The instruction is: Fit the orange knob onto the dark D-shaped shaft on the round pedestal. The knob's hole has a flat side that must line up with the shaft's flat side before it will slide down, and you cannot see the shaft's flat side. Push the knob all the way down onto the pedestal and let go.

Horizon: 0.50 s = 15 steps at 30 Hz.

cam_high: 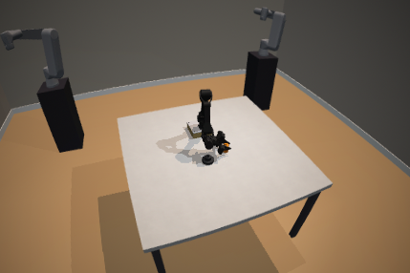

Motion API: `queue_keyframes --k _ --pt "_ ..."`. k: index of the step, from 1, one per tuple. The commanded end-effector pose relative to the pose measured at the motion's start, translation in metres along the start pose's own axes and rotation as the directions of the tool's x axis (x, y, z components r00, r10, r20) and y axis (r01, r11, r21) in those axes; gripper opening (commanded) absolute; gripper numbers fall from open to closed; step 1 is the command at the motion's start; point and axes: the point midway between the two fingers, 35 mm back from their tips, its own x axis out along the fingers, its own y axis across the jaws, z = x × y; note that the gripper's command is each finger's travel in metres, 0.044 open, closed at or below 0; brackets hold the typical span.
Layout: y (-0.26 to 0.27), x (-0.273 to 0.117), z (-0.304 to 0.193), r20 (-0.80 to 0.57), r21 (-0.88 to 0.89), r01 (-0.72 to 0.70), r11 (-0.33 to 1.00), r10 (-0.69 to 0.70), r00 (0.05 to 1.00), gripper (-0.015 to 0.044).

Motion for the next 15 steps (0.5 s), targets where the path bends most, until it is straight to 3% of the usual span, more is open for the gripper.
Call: queue_keyframes --k 1,6,15 --pt "-0.0001 0.0001 0.0 0.002 0.001 0.0 1.0 0.0 1.0 0.0312" --pt "-0.0001 0.0001 0.0 0.002 0.001 0.0 1.0 0.0 1.0 0.044" --pt "-0.0015 -0.0024 0.0066 0.001 0.001 0.0 1.0 0.0 1.0 0.044"
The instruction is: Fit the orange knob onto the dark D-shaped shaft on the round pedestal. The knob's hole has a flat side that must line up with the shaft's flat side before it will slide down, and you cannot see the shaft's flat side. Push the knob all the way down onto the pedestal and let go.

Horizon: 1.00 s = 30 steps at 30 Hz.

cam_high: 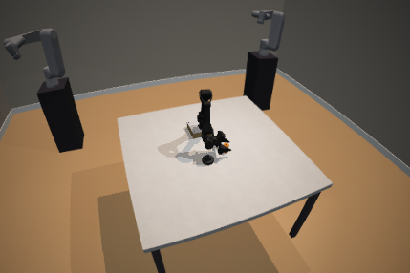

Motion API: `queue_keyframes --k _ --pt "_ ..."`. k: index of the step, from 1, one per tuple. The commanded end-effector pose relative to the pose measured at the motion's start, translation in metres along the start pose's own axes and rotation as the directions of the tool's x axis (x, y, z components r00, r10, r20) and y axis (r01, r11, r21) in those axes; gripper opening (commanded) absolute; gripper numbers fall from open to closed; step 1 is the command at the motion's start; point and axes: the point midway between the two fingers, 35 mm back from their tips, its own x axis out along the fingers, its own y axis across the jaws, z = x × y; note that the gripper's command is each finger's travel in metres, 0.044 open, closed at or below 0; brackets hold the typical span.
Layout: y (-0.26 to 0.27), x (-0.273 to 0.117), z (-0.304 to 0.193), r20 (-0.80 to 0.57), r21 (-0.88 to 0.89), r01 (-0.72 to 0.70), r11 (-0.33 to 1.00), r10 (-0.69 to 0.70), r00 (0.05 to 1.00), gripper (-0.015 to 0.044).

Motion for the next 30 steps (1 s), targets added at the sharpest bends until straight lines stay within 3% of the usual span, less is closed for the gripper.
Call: queue_keyframes --k 1,7,13,16,20,24,26,30 --pt "-0.003 -0.005 0.014 0.001 -0.003 0.001 1.0 -0.001 1.0 0.044" --pt "-0.002 -0.028 0.073 0.0 -0.004 0.002 1.0 -0.002 1.0 0.044" --pt "-0.002 -0.028 0.074 -0.016 0.001 -0.002 1.0 0.002 1.0 0.044" --pt "-0.004 -0.016 0.068 -0.241 0.063 -0.041 0.997 0.055 0.969 0.044" --pt "-0.002 -0.012 0.068 -0.599 0.111 -0.047 0.993 0.105 0.794 0.044" --pt "-0.001 -0.028 0.084 -0.864 0.051 -0.016 0.999 0.052 0.501 0.044" --pt "-0.001 -0.036 0.094 -0.92 0.004 -0.008 1.0 0.007 0.391 0.044" --pt "-0.002 -0.037 0.096 -0.926 -0.003 -0.008 1.0 0.0 0.377 0.044"
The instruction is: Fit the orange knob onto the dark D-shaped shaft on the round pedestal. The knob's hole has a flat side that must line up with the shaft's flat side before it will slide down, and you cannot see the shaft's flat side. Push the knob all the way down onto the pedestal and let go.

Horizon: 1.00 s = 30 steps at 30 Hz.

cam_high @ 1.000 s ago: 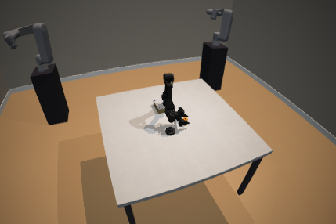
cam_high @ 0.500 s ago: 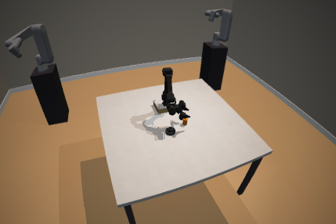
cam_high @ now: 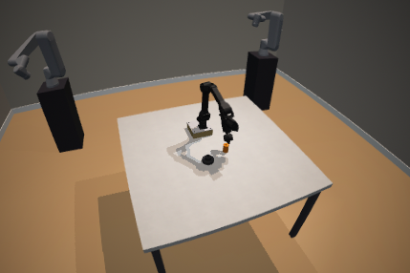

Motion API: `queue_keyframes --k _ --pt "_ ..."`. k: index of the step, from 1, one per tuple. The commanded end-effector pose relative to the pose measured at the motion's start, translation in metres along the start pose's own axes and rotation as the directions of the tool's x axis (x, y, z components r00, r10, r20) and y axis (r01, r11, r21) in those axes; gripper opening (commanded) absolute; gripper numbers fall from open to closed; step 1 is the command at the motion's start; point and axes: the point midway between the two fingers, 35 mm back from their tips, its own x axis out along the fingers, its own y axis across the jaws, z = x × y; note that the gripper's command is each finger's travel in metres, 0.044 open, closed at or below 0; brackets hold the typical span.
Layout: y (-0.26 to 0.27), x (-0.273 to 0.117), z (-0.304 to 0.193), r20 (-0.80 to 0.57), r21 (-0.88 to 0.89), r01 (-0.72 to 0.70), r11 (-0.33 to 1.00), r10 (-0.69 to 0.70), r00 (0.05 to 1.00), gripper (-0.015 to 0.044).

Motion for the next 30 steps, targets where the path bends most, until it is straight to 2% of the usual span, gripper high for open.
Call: queue_keyframes --k 1,12,14,16,19,23,27,30 --pt "-0.0007 -0.0219 -0.0002 -0.197 -0.029 0.074 0.997 -0.078 0.977 0.044" --pt "-0.0007 -0.0219 -0.0002 -0.197 -0.029 0.074 0.997 -0.078 0.977 0.044" --pt "-0.0007 -0.0218 -0.0003 -0.197 0.037 0.087 0.996 -0.078 0.977 0.044" --pt "-0.0008 -0.0216 -0.0003 -0.197 0.214 0.121 0.969 -0.078 0.977 0.044" --pt "-0.0008 -0.0211 -0.0004 -0.197 0.487 0.167 0.857 -0.078 0.977 0.044" --pt "-0.0006 -0.0204 -0.0005 -0.197 0.771 0.204 0.603 -0.078 0.977 0.044" --pt "0.0002 -0.0198 -0.0003 -0.197 0.921 0.212 0.327 -0.078 0.977 0.044" --pt "0.0003 -0.0197 -0.0003 -0.197 0.936 0.211 0.281 -0.078 0.977 0.044"
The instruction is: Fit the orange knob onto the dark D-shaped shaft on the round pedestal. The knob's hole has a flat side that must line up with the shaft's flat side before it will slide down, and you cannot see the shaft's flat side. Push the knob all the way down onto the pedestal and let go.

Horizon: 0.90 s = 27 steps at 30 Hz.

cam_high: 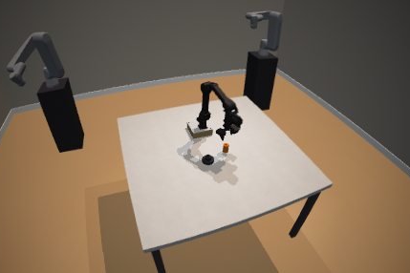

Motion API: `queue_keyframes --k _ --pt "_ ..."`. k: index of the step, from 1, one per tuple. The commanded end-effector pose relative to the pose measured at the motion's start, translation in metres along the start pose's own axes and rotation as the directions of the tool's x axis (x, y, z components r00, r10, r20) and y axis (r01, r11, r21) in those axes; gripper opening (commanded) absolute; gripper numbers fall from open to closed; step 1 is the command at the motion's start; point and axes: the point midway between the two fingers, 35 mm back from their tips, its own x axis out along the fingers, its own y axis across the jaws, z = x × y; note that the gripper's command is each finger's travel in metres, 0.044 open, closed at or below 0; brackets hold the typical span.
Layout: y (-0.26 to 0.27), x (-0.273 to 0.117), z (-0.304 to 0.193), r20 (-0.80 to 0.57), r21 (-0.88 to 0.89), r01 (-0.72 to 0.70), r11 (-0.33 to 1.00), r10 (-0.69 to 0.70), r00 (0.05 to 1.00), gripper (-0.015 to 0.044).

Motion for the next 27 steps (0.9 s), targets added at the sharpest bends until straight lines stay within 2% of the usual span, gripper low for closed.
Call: queue_keyframes --k 1,13,17,27 --pt "0.0 0.001 0.0 -0.001 0.434 0.007 0.901 -0.007 1.0 0.044" --pt "0.0 0.001 0.0 -0.001 0.434 0.007 0.901 -0.007 1.0 0.044" --pt "0.0 0.031 0.0 -0.001 0.434 0.007 0.901 -0.007 1.0 0.044" --pt "0.0 0.049 0.0 -0.001 0.434 0.007 0.901 -0.007 1.0 0.044"
